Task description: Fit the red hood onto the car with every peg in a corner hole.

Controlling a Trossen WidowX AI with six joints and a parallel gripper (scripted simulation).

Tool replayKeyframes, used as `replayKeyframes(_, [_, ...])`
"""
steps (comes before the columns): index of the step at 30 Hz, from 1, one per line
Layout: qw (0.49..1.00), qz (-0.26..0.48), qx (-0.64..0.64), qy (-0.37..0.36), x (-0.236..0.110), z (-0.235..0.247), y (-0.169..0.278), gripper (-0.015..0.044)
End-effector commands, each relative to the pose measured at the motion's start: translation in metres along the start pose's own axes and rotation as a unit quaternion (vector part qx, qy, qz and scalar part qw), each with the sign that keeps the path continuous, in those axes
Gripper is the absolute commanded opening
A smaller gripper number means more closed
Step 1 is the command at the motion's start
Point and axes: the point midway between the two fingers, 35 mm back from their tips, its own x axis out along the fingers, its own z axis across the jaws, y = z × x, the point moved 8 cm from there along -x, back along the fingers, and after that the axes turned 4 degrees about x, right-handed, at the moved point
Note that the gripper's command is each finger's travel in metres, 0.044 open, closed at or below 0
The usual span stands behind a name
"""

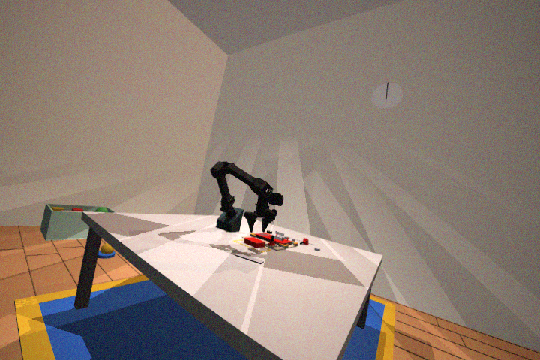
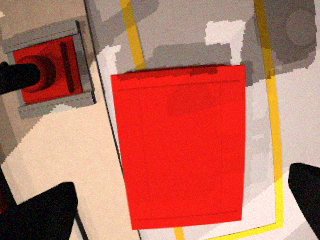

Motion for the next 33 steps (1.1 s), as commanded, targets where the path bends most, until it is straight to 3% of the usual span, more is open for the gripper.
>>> replayKeyframes(1, [1.000, 0.002, -0.003, 0.002, 0.004, 0.000, 0.001, 0.0440])
replayKeyframes(33, [1.000, 0.002, -0.003, 0.003, 0.023, -0.002, 0.003, 0.0440])
